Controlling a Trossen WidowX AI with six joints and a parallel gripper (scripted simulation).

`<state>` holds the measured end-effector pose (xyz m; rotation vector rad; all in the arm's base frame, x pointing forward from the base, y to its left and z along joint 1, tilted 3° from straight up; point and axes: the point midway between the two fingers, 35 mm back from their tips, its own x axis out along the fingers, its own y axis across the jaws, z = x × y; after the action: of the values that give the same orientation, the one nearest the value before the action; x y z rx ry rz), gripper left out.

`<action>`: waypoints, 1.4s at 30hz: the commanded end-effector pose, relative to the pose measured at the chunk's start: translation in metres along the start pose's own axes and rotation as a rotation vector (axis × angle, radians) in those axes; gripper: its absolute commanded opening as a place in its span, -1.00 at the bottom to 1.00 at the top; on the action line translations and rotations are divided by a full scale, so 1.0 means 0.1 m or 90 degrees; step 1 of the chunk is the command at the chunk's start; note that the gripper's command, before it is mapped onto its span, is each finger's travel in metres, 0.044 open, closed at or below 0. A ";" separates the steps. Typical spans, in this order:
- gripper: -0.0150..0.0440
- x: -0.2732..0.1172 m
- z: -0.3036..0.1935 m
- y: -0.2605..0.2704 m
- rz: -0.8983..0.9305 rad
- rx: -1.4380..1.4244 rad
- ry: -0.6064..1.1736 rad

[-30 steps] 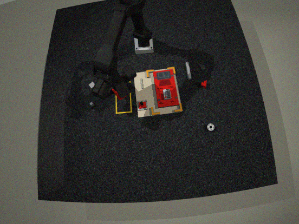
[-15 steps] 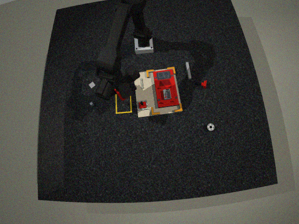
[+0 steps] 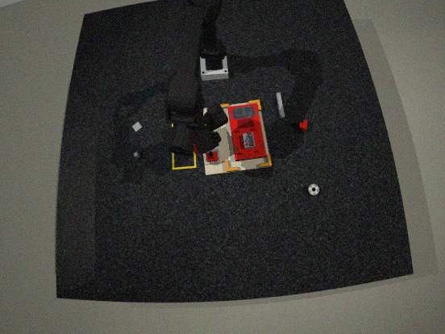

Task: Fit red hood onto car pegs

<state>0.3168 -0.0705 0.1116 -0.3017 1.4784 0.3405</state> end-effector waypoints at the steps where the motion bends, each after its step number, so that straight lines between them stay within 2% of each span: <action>1: -0.49 -0.01 0.09 0.11 -0.002 0.022 0.001; 42: -0.49 -0.06 0.68 1.43 0.004 0.235 0.001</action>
<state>0.3219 0.0817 0.1225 -0.0149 1.5119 0.0853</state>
